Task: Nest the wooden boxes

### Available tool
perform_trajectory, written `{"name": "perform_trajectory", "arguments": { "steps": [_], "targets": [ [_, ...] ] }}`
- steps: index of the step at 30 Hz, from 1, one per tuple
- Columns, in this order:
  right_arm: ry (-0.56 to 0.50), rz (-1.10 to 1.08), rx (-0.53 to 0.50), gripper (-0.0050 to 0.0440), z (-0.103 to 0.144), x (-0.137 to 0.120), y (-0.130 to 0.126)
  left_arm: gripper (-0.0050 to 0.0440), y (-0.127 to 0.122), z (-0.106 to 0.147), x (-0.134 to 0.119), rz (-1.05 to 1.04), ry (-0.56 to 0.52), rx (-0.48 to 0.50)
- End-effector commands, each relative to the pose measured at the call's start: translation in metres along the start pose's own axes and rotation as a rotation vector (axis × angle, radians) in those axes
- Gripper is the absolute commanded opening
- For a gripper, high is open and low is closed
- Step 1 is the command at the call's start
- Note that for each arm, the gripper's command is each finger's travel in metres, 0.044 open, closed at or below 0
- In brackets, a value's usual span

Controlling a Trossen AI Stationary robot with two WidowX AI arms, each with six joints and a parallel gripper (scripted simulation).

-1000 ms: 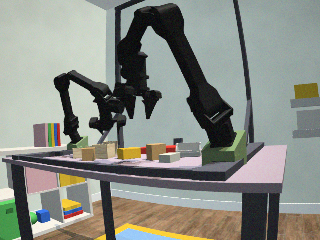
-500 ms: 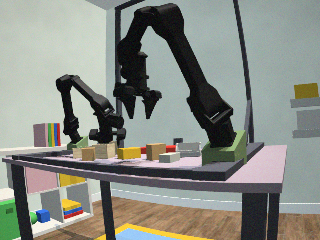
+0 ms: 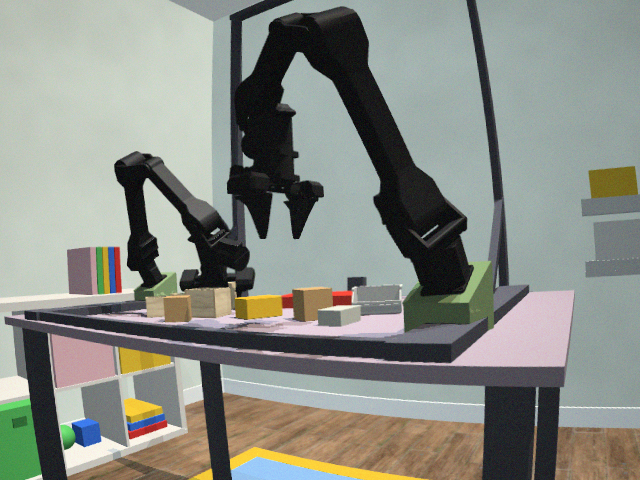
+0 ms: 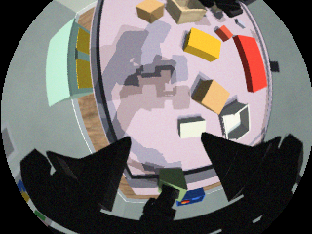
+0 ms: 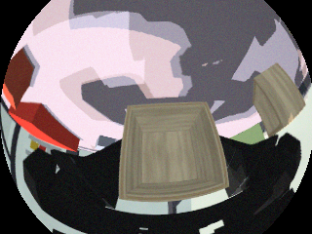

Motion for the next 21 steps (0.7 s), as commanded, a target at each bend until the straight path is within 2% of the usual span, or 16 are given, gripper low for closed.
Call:
{"name": "perform_trajectory", "arguments": {
  "steps": [1, 15, 21],
  "targets": [
    [-0.007, 0.013, 0.01, 0.0376, 0.0003, 0.0008, 0.003, 0.04, 0.0026, 0.0045, -0.0002, 0.01, -0.016, 0.0],
    [-0.007, 0.009, 0.02, 0.0283, 0.0035, 0.0002, 0.003, 0.04, 0.0026, 0.0045, -0.0002, 0.01, -0.016, 0.0],
    [-0.007, 0.009, 0.02, 0.0269, 0.0035, 0.0002, 0.003, 0.04, 0.0026, 0.0045, -0.0002, 0.01, -0.016, 0.0]
  ]
}}
Point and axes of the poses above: on each arm, the point midway between the two fingers, 35 mm back from their tips, its own z axis back along the fingers, its own y axis across the jaws, x = y × z, the point moved 4 cm from there along z, back along the fingers, and after that the axes turned 14 degrees about -z, right-handed, at the moved point
